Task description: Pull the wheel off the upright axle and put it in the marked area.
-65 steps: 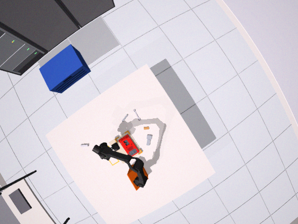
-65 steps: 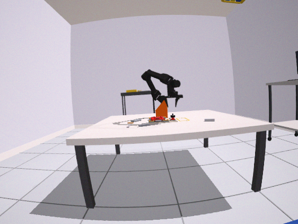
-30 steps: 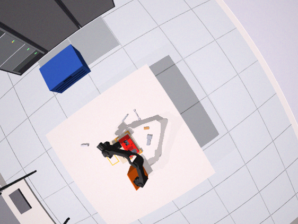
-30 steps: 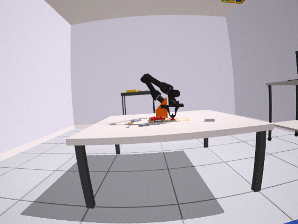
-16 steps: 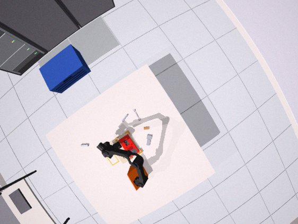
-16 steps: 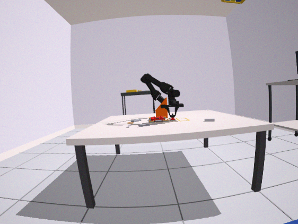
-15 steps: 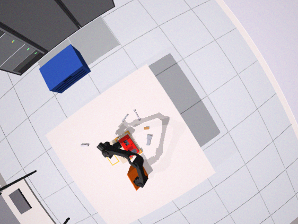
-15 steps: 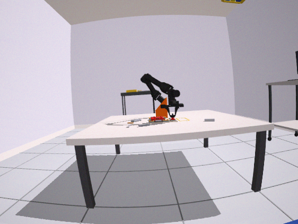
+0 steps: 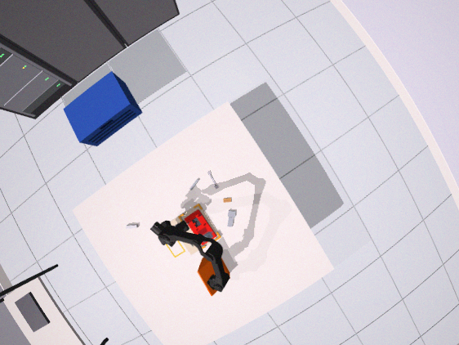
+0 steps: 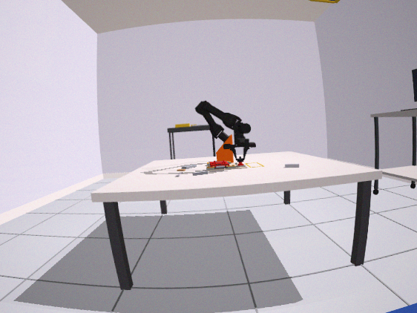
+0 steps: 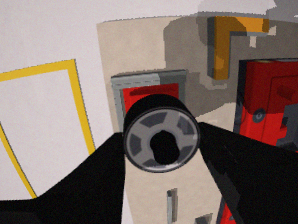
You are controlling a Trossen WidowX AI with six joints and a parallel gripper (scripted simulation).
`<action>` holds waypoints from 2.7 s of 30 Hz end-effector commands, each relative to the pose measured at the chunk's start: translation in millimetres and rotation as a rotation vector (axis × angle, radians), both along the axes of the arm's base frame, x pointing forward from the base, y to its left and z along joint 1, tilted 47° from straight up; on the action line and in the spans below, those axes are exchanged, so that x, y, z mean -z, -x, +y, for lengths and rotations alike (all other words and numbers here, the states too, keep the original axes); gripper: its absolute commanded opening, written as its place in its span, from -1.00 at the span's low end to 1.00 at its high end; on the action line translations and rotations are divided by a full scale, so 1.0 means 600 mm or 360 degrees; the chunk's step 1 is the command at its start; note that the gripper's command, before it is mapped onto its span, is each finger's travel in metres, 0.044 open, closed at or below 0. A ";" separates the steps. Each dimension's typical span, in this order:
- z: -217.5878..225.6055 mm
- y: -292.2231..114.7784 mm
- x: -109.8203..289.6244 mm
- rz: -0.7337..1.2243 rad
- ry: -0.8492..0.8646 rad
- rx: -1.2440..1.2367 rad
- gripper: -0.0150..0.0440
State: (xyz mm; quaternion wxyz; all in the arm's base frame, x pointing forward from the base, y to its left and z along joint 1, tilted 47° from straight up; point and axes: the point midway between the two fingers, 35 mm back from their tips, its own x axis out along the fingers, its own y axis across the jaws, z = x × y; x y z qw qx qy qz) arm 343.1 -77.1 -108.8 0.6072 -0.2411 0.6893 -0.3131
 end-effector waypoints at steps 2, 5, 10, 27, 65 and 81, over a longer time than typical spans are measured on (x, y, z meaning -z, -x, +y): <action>0.006 -0.003 -0.007 -0.0012 0.0000 -0.0005 -0.49; 0.007 -0.003 -0.008 -0.0012 0.0000 -0.0006 -0.49; 0.009 -0.004 -0.010 -0.0012 0.0000 -0.0006 -0.49; 0.016 -0.005 -0.016 -0.0012 0.0000 -0.0010 -0.49; 0.032 -0.008 -0.030 -0.0012 0.0001 -0.0017 -0.49; 0.038 -0.009 -0.036 -0.0012 0.0002 -0.0020 -0.49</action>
